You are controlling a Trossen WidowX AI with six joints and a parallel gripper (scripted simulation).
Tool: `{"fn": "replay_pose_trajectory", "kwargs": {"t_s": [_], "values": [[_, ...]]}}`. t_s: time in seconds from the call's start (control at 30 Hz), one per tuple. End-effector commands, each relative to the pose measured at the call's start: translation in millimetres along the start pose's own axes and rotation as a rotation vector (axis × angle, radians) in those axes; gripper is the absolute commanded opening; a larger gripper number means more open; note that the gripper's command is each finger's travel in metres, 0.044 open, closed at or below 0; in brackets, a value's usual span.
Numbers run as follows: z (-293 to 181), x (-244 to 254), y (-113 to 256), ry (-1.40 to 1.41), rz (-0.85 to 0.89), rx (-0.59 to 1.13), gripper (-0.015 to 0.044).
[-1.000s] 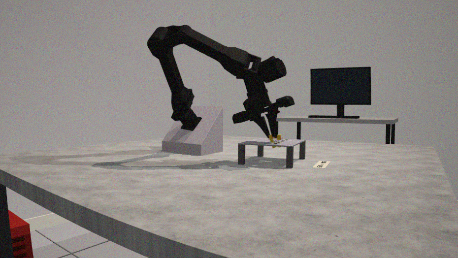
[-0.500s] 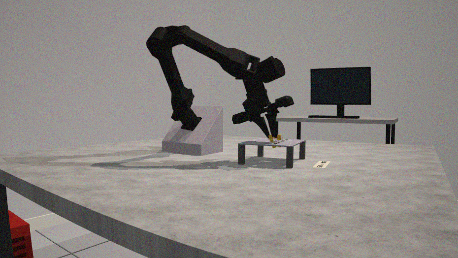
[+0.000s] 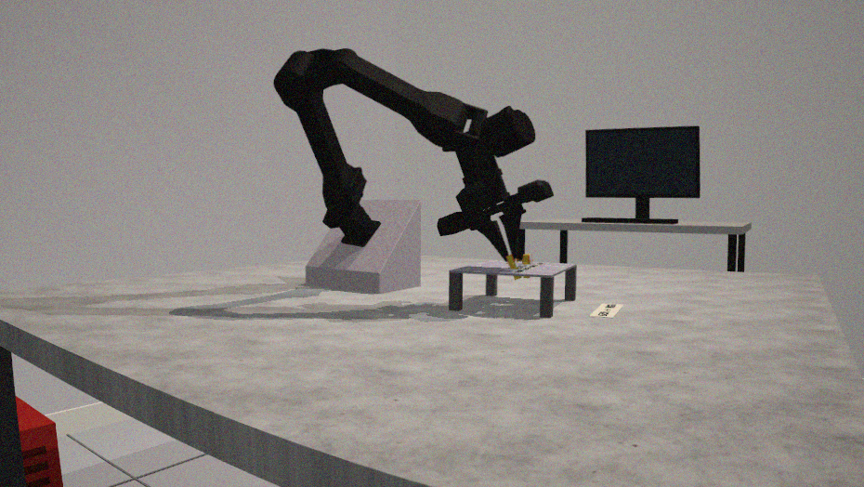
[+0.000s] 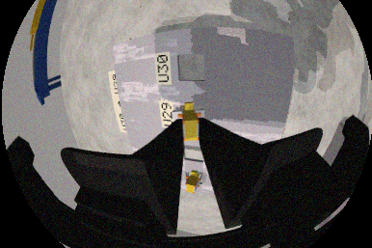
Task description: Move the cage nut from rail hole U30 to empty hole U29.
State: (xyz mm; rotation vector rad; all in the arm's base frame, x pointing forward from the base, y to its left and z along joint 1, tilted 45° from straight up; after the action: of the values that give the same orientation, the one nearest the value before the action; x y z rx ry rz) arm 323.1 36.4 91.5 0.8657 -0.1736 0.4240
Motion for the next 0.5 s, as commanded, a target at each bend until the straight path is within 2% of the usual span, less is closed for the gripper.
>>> {"fn": "replay_pose_trajectory", "kwargs": {"t_s": [0.0,0.47], "values": [[-0.6,-1.8,-0.5,0.006,0.004,0.007,0.0027],[-0.4,-4.0,-0.7,0.006,0.02,0.01,0.0027]]}}
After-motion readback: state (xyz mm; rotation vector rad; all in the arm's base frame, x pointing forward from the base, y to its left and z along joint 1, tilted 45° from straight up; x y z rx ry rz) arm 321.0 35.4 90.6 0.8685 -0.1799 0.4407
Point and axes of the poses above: the point midway between the two fingers, 35 mm back from their tips, its own y axis back along the fingers, its own x axis across the jaws, z = x × y, the point moved 6 cm from there along y, back along the fingers, and after that the axes turned 12 degrees about -y, right-handed, at the moved point
